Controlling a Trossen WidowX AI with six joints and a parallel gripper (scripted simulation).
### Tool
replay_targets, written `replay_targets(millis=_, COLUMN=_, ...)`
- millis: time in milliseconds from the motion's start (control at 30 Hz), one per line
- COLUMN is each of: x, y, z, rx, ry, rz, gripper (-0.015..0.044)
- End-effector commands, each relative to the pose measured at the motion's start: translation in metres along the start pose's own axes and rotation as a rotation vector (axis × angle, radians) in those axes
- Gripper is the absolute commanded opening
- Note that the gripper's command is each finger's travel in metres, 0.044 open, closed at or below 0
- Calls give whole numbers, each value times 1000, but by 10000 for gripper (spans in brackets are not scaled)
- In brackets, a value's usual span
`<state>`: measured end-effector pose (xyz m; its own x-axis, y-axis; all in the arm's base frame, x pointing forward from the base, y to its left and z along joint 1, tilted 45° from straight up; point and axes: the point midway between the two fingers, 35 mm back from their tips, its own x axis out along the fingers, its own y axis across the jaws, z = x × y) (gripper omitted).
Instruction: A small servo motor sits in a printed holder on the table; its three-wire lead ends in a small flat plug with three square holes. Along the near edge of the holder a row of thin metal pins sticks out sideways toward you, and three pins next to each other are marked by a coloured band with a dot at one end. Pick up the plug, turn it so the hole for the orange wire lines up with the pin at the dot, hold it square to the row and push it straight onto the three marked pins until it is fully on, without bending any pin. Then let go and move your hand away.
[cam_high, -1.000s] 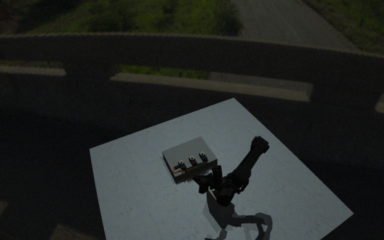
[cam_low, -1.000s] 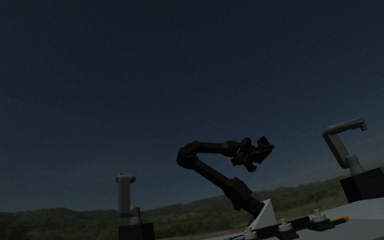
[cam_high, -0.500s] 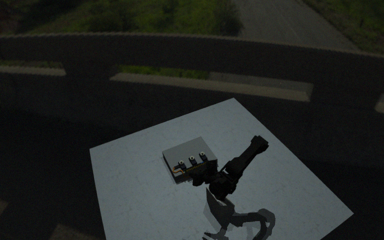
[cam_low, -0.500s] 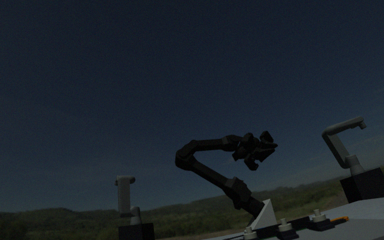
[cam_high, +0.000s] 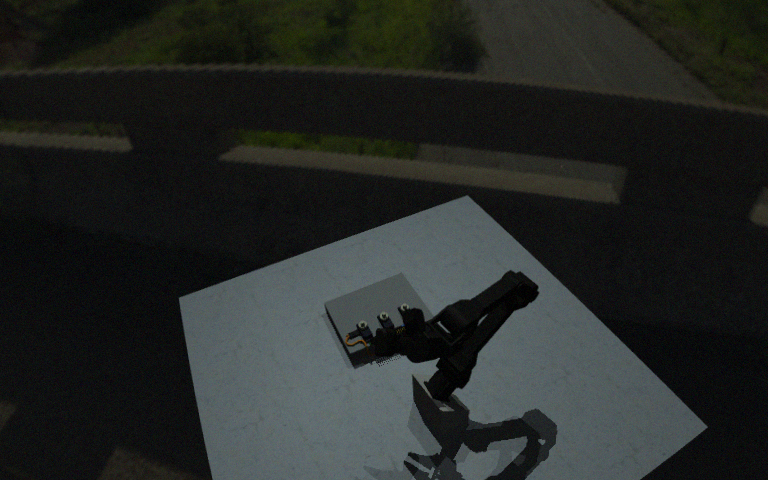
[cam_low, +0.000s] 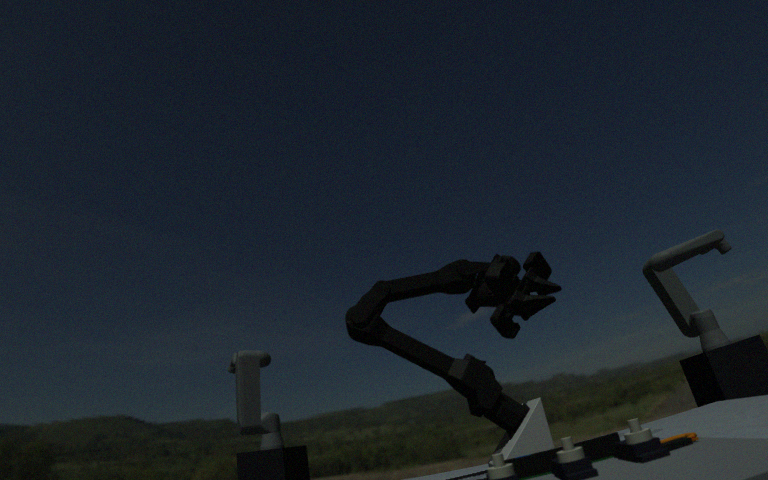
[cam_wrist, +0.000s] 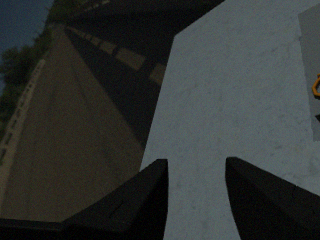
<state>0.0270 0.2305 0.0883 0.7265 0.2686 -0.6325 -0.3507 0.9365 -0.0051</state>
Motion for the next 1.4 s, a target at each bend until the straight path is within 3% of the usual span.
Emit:
replay_targets(millis=0, x=5, y=-1, z=5, rx=24, ry=24, rz=-6, gripper=115)
replay_targets(millis=1367, x=70, y=-31, z=82, rx=301, ry=133, rz=-24, gripper=115)
